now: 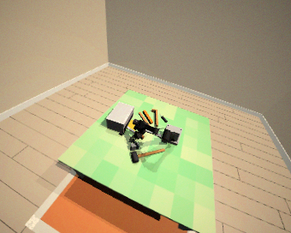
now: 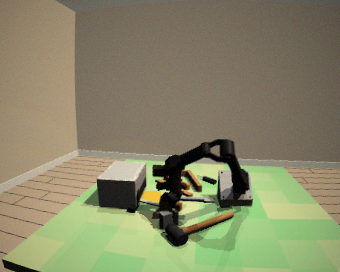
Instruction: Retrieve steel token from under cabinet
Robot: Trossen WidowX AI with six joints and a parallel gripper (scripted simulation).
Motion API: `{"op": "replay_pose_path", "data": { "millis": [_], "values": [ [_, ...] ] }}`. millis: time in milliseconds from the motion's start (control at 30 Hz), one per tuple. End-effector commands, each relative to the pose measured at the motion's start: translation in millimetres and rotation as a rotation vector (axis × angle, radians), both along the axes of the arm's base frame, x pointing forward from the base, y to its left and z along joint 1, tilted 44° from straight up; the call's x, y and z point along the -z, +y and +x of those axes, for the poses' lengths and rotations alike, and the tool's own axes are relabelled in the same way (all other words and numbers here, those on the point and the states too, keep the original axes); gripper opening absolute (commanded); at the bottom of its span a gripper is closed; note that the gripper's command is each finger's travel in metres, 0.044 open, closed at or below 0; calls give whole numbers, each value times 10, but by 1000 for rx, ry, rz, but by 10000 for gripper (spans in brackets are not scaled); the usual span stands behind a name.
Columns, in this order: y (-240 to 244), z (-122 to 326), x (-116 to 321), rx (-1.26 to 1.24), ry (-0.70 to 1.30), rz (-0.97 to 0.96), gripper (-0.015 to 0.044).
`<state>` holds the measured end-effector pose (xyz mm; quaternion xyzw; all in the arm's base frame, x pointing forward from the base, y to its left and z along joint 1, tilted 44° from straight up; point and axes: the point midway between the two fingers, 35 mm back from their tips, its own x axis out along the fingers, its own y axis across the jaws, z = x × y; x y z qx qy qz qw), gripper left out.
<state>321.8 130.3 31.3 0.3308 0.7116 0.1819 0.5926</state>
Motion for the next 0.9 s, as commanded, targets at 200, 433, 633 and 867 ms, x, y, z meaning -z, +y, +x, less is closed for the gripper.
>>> {"op": "replay_pose_path", "data": {
  "millis": [200,433,633,867],
  "values": [
    [-12,123,19,-4,-9,2,0],
    [-23,194,35,-4,-9,2,0],
    [-32,256,50,-4,-10,2,0],
    [-42,324,65,-4,-10,2,0]
  ]
}}
